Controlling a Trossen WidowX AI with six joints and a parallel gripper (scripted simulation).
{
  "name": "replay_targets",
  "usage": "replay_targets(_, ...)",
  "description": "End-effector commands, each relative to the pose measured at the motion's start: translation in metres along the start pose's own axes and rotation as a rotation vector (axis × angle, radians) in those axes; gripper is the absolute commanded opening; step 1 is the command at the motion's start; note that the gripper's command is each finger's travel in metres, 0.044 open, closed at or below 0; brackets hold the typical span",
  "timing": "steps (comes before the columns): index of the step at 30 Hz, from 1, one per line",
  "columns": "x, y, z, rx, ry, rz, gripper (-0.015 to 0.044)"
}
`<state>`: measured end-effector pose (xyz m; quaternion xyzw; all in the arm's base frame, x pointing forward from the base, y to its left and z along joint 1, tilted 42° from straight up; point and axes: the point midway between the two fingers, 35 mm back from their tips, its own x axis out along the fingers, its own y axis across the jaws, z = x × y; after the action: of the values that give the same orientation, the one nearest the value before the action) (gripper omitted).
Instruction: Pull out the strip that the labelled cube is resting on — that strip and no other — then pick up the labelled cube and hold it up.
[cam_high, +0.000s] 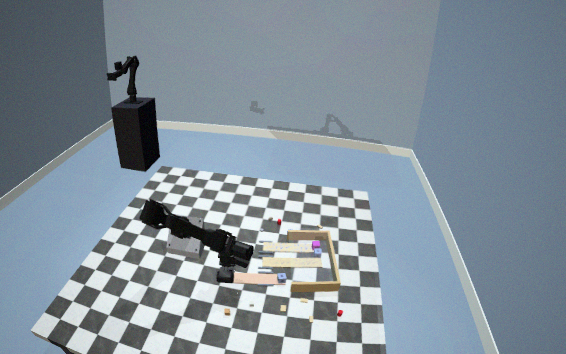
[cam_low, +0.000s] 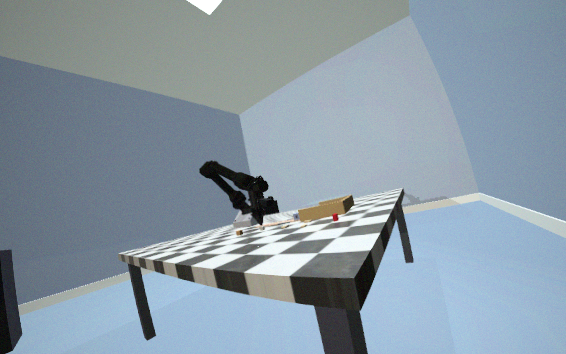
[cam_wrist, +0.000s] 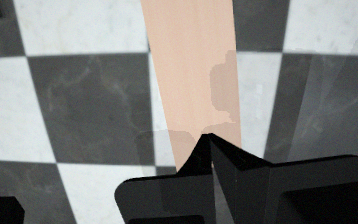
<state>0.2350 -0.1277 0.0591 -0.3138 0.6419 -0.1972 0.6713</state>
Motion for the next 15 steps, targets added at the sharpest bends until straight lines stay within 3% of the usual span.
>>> replay_targets(1,0.0055,0.0024,-0.0146,-0.007,0.031,0.006,0.0000)
replay_targets(15,0.0053,0.0022,-0.0218,-0.007,0.031,0.006,0.0000)
